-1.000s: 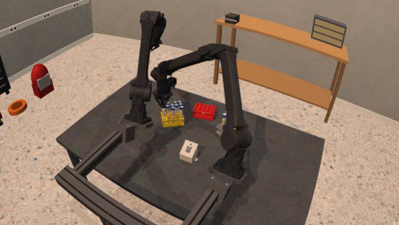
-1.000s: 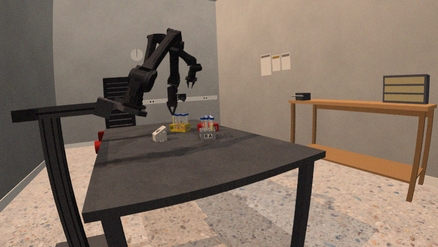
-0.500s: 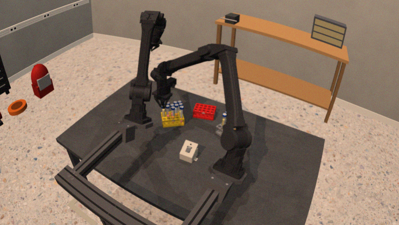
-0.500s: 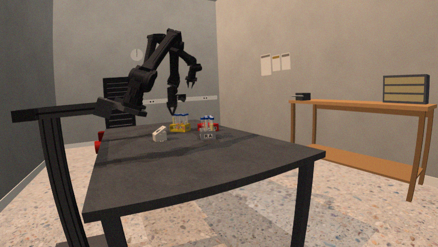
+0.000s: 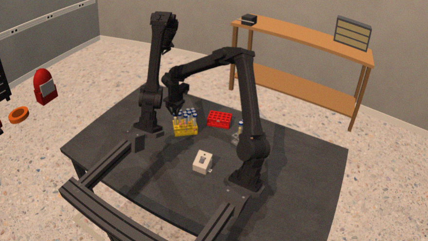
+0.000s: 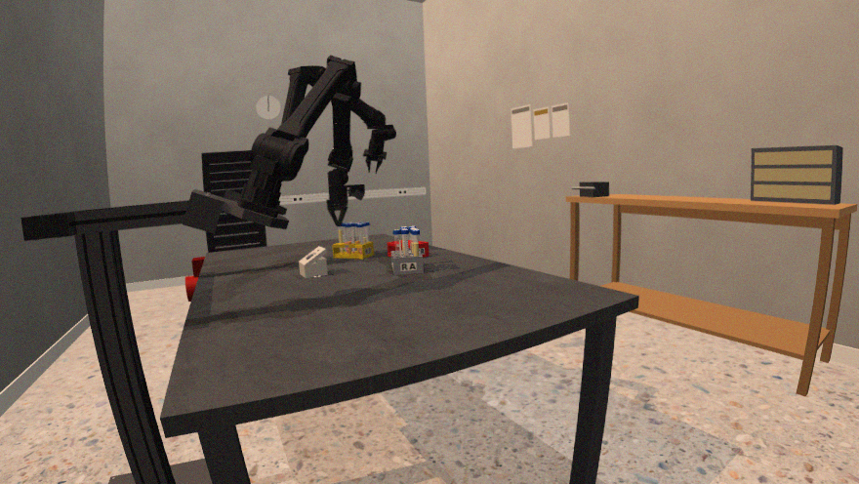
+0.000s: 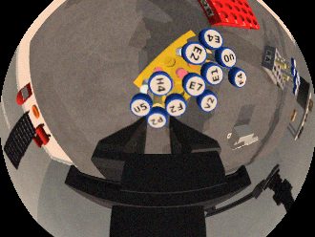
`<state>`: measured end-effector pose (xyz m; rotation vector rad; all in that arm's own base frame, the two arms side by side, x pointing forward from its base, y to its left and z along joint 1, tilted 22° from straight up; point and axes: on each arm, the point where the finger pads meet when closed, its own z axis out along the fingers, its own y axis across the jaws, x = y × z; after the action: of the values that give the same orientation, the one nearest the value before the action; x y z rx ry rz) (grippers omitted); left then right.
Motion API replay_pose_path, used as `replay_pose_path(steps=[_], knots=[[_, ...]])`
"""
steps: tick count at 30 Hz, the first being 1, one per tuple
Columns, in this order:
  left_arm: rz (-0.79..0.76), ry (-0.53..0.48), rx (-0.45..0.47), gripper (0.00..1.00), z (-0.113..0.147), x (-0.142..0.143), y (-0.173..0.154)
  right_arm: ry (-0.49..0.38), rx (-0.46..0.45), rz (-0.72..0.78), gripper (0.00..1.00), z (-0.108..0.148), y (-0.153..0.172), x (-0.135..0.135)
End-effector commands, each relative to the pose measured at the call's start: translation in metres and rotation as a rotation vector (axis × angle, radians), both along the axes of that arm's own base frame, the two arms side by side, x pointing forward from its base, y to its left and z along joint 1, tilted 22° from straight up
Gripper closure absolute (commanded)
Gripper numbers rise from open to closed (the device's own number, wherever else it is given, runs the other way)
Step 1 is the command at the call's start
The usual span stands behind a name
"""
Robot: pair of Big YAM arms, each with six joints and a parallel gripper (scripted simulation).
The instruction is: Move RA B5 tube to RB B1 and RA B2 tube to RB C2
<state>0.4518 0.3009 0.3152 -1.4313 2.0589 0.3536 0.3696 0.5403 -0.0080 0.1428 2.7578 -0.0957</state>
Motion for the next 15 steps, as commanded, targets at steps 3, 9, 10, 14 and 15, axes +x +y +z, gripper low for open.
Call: replay_pose_path(steps=[3,9,10,14,15], knots=[[0.001,-0.035,0.019,0.70,0.020,0.004,0.003,-0.017,0.034,0.004,0.70,0.015,0.013,0.005],[0.001,-0.035,0.019,0.70,0.020,0.004,0.003,-0.017,0.034,0.004,0.70,0.015,0.013,0.005],[0.001,-0.035,0.019,0.70,0.020,0.004,0.003,-0.017,0.034,0.004,0.70,0.015,0.013,0.005],[0.001,-0.035,0.019,0.70,0.020,0.004,0.003,-0.030,0.059,0.007,0.70,0.037,0.021,0.008],[0.001,-0.035,0.019,0.70,0.020,0.004,0.003,-0.034,0.069,0.010,0.70,0.045,0.025,0.003]])
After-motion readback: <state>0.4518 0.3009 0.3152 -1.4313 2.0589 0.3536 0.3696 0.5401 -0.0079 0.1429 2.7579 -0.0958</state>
